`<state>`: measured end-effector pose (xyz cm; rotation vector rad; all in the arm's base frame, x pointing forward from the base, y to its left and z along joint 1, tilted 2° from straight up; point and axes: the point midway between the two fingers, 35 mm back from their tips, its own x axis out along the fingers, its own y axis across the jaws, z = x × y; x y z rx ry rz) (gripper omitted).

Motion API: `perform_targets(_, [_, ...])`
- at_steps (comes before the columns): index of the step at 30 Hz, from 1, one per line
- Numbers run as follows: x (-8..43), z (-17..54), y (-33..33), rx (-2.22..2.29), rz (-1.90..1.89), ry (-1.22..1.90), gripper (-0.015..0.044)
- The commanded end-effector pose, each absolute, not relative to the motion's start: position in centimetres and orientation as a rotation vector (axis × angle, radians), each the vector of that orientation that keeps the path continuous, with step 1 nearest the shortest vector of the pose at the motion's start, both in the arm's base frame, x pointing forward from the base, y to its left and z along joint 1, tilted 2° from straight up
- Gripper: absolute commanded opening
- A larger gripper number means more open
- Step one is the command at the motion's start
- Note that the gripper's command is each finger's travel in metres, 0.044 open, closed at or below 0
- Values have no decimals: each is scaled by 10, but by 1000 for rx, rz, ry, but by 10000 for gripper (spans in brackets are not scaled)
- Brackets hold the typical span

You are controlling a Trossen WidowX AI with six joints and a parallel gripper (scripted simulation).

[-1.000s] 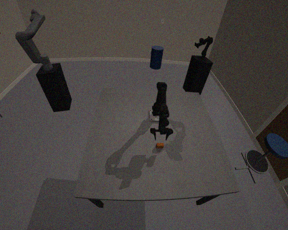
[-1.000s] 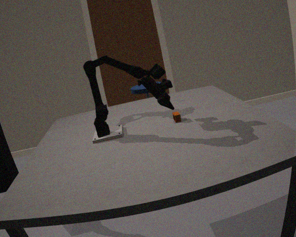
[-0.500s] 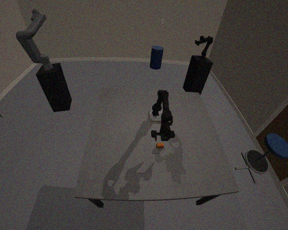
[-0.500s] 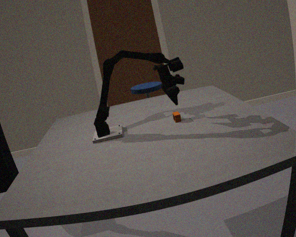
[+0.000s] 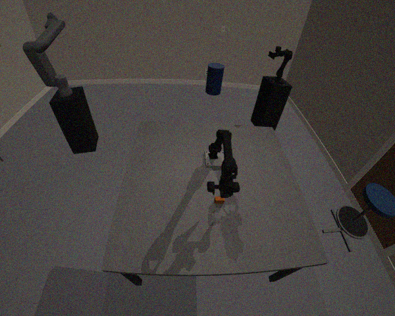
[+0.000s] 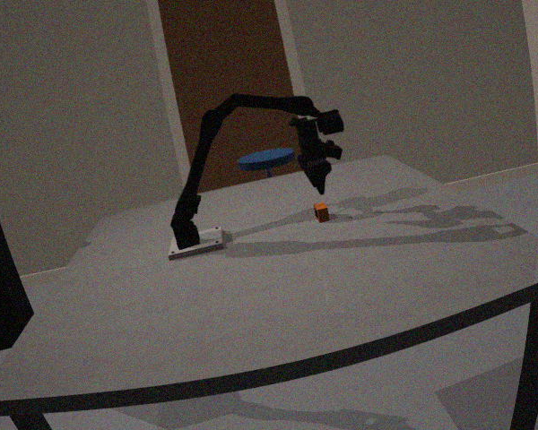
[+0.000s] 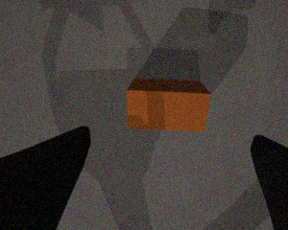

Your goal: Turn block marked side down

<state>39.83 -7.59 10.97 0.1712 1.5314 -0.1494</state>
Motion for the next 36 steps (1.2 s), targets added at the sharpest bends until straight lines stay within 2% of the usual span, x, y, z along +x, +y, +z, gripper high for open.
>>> perform_targets(1, [398,95,-75,174,-142,1543,440])
perform_targets(32, [398,47,-74,174,-142,1543,440])
perform_targets(36, [398,47,-74,174,-142,1543,335])
